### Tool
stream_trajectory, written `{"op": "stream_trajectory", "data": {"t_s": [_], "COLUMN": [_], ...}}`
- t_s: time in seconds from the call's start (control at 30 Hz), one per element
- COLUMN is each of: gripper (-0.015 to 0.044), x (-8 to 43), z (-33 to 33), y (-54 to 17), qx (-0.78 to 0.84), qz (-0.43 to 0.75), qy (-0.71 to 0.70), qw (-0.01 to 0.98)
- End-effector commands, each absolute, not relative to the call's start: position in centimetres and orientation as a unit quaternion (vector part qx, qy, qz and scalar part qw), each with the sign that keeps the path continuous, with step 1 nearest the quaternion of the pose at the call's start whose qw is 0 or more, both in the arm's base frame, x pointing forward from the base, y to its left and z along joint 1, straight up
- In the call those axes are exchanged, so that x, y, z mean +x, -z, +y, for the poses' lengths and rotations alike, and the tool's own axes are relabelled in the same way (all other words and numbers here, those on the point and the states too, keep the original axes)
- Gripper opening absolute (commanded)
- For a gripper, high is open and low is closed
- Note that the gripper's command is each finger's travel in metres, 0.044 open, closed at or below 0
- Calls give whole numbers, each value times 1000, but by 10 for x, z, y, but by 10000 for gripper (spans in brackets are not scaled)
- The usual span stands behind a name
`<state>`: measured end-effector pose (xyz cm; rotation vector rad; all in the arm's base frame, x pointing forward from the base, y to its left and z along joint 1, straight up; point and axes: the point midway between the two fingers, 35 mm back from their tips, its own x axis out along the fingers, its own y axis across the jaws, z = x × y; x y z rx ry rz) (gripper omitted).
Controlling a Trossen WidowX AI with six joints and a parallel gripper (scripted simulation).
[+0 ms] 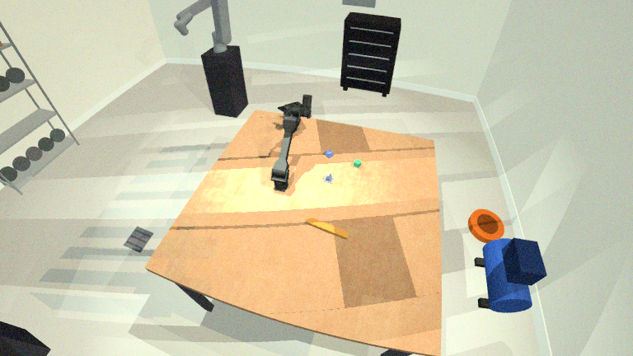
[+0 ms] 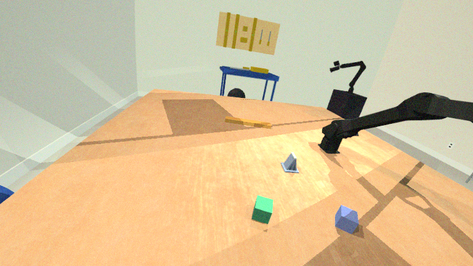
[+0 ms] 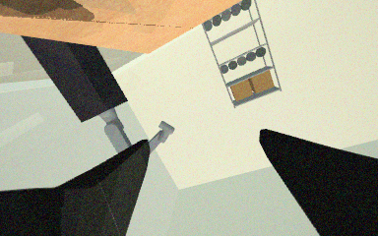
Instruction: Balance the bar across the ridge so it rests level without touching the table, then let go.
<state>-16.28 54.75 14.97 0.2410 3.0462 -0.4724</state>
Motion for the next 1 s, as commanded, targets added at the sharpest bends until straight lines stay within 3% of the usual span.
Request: {"op": "stream_trajectory", "data": {"t_s": [0.0,0.1,0.97], "gripper": [374,315,315], "x": [-162,-154,68], "z": [548,551,567], "y": [-150,-149,-142], "qx": [79,96,357], "qz": [985,984,922], "qy": [152,146,-16], "qw": [25,28,152]}}
